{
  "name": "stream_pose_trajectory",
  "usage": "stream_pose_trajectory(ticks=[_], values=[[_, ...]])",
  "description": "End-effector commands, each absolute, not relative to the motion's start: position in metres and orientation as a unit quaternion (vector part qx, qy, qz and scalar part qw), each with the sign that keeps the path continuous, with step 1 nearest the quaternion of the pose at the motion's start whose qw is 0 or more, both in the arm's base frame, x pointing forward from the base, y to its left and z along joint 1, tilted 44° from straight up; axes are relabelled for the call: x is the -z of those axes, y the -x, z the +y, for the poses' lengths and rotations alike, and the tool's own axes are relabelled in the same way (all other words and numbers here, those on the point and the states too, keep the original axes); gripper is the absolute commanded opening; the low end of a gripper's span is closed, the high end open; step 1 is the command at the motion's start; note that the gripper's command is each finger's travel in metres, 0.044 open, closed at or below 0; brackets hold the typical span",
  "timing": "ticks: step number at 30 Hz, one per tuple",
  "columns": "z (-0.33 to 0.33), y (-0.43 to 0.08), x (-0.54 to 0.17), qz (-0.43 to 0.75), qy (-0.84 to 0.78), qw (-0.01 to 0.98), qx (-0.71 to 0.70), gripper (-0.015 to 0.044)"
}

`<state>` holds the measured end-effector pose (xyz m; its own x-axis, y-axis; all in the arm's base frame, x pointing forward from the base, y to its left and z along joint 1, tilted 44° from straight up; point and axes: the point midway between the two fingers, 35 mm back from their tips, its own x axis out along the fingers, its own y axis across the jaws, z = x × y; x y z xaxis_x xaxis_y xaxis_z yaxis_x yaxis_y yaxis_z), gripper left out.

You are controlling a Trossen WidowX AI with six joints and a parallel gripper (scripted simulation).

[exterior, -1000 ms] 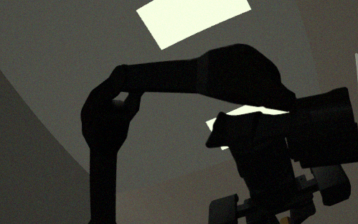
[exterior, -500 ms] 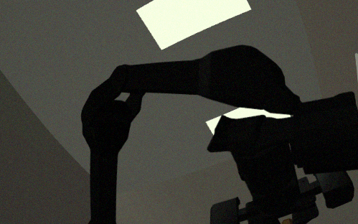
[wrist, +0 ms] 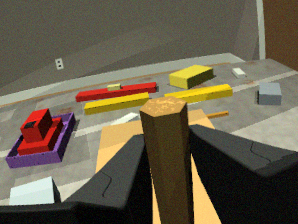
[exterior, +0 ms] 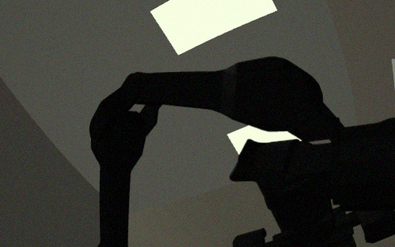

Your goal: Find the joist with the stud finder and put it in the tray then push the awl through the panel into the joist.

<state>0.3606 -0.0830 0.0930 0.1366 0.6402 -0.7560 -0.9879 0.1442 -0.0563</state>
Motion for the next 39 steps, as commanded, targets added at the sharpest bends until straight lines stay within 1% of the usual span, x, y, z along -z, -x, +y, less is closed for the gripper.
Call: stream_pose_trajectory(ticks=[1, 39], values=[[-0.087, -0.361, -0.089, 0.296, 0.293, 0.695, -0.586, 0.0], [-0.117, -0.357, -0.058, 0.297, 0.293, 0.695, -0.586, 0.0]])
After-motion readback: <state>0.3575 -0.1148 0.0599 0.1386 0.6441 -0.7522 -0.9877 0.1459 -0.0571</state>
